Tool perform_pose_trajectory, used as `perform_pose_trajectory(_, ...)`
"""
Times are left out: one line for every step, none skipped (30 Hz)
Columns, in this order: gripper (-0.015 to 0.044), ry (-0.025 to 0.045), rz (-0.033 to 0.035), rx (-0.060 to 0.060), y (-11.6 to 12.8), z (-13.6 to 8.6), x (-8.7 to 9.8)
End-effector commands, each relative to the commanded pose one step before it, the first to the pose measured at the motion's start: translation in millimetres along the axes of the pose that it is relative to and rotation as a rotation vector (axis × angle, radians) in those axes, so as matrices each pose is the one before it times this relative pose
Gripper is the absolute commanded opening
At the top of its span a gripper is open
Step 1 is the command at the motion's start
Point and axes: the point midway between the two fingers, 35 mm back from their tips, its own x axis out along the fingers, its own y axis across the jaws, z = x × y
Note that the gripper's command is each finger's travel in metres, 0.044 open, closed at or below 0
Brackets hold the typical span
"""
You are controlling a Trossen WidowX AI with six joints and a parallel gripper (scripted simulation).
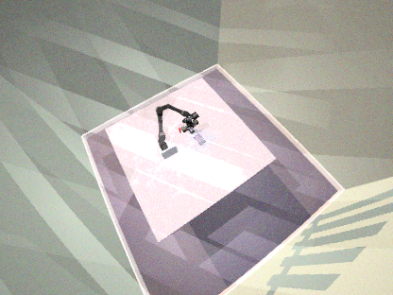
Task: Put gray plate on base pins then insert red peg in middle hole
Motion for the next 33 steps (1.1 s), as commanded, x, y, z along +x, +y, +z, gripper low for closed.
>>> perform_pose_trajectory(0.0032, -0.00466, 0.00112, 0.0052, 0.36, 0.5, 0.38)
perform_pose_trajectory(0.0025, 0.0, 0.0, 0.0, 0.0, 0.0, 0.0)
perform_pose_trajectory(0.0019, 0.0, 0.0, 0.0, 0.0, 0.0, 0.0)
perform_pose_trajectory(0.0012, 0.0, 0.0, 0.0, 0.0, 0.0, 0.0)
perform_pose_trajectory(0.0005, 0.0, 0.0, 0.0, 0.0, 0.0, 0.0)
perform_pose_trajectory(0.0, 0.0, 0.0, 0.0, 0.0, 0.0, 0.0)
perform_pose_trajectory(0.0, 0.0, 0.0, 0.0, 0.0, 0.0, 0.0)
perform_pose_trajectory(0.0, 0.0, 0.0, 0.0, 0.0, 0.0, 0.0)
perform_pose_trajectory(0.0, 0.00015, -0.00002, 0.0, -0.15, -0.02, -0.46)
perform_pose_trajectory(0.0, 0.00045, -0.00005, 0.0, -0.46, -0.07, -1.38)
perform_pose_trajectory(0.0, 0.00073, -0.00008, 0.0, -0.74, -0.11, -2.31)
perform_pose_trajectory(0.0, 0.00086, -0.00009, 0.0, -0.88, -0.12, -2.84)
perform_pose_trajectory(0.0, 0.00082, -0.00007, 0.0, -0.85, -0.12, -2.86)
perform_pose_trajectory(0.0, 0.00079, -0.00006, 0.0, -0.82, -0.11, -2.88)
perform_pose_trajectory(0.0, 0.00075, -0.00005, 0.0, -0.78, -0.1, -2.89)
perform_pose_trajectory(0.0, 0.00072, -0.00004, 0.0, -0.75, -0.09, -2.91)
perform_pose_trajectory(0.0, 0.00068, -0.00003, 0.0, -0.72, -0.08, -2.93)
perform_pose_trajectory(0.0, 0.00065, -0.00002, 0.0, -0.69, -0.08, -2.94)
perform_pose_trajectory(0.0, 0.00061, -0.00002, 0.0, -0.65, -0.07, -2.95)
perform_pose_trajectory(0.0, 0.00058, -0.00001, 0.0, -0.62, -0.06, -2.97)
perform_pose_trajectory(0.0, 0.00054, 0.0, 0.0, -0.59, -0.05, -2.98)
perform_pose_trajectory(0.0, 0.00051, 0.00001, 0.0, -0.55, -0.04, -3.0)
perform_pose_trajectory(0.0, 0.00047, 0.00001, 0.0, -0.52, -0.03, -3.01)
perform_pose_trajectory(0.0, 0.00044, 0.00002, 0.0, -0.49, -0.02, -3.02)
perform_pose_trajectory(0.0, 0.0004, 0.00003, 0.0, -0.45, 0.0, -3.04)
perform_pose_trajectory(0.0, 0.00036, 0.00003, 0.0, -0.42, 0.01, -3.05)
perform_pose_trajectory(0.0, 0.00033, 0.00004, 0.0, -0.38, 0.02, -3.06)
perform_pose_trajectory(0.0, 0.00029, 0.00004, 0.0, -0.35, 0.03, -3.07)
perform_pose_trajectory(0.0, 0.00025, 0.00005, 0.0, -0.32, 0.04, -3.08)
perform_pose_trajectory(0.0, 0.00022, 0.00005, 0.0, -0.28, 0.05, -3.09)
perform_pose_trajectory(0.0, 0.00018, 0.00005, 0.0, -0.25, 0.07, -3.1)
perform_pose_trajectory(0.0, 0.00014, 0.00006, 0.0, -0.22, 0.08, -3.11)
perform_pose_trajectory(0.0, 0.00011, 0.00006, 0.0, -0.18, 0.09, -3.12)
